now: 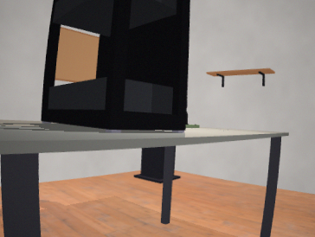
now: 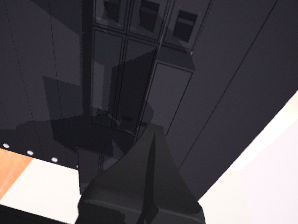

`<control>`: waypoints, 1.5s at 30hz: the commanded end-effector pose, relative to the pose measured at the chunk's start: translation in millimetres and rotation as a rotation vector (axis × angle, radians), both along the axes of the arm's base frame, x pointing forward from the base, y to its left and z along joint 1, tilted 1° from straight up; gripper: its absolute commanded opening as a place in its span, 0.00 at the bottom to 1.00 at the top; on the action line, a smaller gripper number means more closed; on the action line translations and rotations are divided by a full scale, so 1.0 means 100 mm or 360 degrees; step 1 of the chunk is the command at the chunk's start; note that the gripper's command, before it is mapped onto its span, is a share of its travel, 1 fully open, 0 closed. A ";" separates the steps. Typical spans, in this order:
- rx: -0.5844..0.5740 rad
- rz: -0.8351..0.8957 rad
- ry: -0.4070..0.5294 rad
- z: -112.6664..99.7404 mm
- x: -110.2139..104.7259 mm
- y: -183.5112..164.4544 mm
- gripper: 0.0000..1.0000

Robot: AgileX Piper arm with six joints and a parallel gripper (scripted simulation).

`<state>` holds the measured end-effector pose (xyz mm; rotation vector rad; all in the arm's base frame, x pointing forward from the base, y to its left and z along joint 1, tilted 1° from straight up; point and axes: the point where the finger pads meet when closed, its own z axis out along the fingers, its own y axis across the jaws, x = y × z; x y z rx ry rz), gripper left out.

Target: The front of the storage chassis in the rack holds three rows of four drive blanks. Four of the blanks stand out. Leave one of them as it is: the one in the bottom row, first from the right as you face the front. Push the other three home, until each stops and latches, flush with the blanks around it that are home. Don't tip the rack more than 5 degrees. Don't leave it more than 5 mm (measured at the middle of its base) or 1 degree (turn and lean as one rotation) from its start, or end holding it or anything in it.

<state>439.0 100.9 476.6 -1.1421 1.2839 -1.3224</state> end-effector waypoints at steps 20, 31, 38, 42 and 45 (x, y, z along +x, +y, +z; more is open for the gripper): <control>0.0003 0.0003 -0.0003 0.02 0.00 0.02 0.00; 0.0003 0.0003 -0.0003 0.02 0.00 0.02 0.00; 0.0003 0.0003 -0.0003 0.02 0.01 0.02 0.00; 0.0003 0.0003 -0.0003 0.01 0.08 0.01 0.00; 0.0003 0.0003 -0.0003 0.01 0.10 0.01 0.00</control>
